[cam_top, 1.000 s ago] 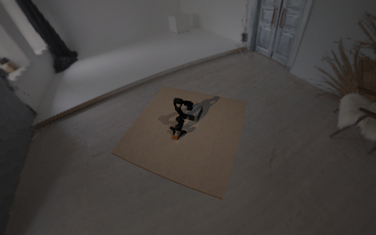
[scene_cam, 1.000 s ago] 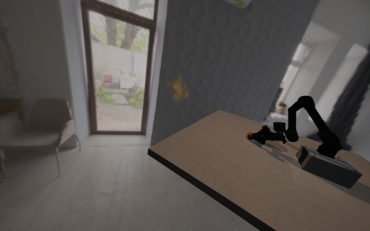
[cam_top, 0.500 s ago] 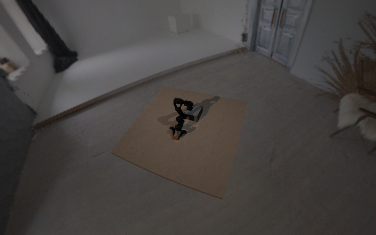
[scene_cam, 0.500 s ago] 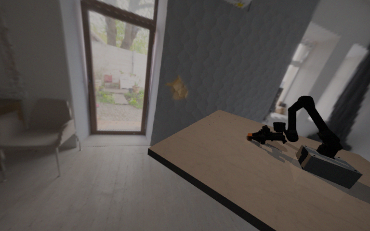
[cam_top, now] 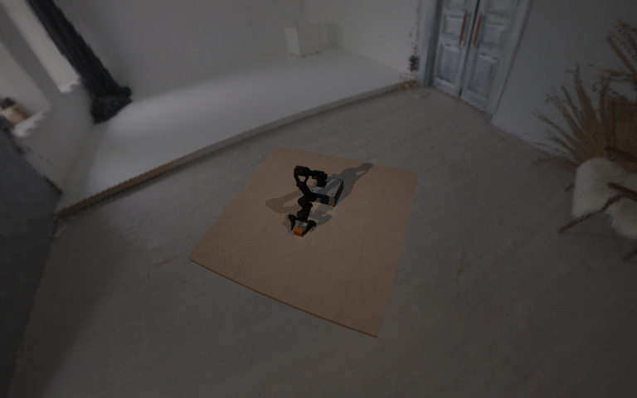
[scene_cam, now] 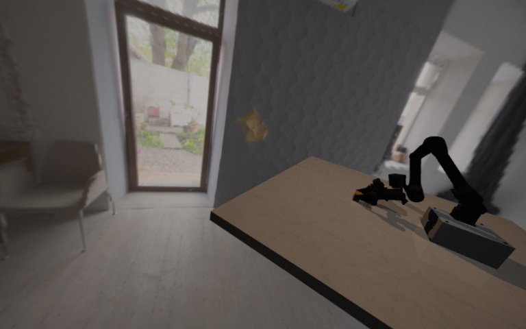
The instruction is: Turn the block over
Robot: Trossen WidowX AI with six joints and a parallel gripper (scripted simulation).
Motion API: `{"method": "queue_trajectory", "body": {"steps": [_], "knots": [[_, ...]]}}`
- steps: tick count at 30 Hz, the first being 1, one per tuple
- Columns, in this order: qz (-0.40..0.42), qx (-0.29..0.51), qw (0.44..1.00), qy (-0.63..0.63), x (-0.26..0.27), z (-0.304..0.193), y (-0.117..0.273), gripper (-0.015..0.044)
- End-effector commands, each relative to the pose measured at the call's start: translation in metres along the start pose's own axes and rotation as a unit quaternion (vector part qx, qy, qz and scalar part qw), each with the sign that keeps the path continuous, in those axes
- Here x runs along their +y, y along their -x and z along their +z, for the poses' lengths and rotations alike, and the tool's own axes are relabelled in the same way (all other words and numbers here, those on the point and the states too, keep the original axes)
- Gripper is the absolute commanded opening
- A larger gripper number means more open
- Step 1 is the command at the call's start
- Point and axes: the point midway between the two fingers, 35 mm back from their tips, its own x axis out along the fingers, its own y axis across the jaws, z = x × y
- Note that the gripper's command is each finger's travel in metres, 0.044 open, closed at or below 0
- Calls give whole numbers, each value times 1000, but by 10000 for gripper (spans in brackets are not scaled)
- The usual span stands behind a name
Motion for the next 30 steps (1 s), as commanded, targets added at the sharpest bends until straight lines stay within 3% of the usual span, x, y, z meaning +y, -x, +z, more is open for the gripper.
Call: {"method": "queue_trajectory", "body": {"steps": [1, 20, 30], "knots": [[1, -1, 1000, 3, 0, 0, 0, 440], [1, 2, 1000, 3, 0, 1, -1, 440], [2, 172, 985, 1, 2, 29, -4, 440]]}}
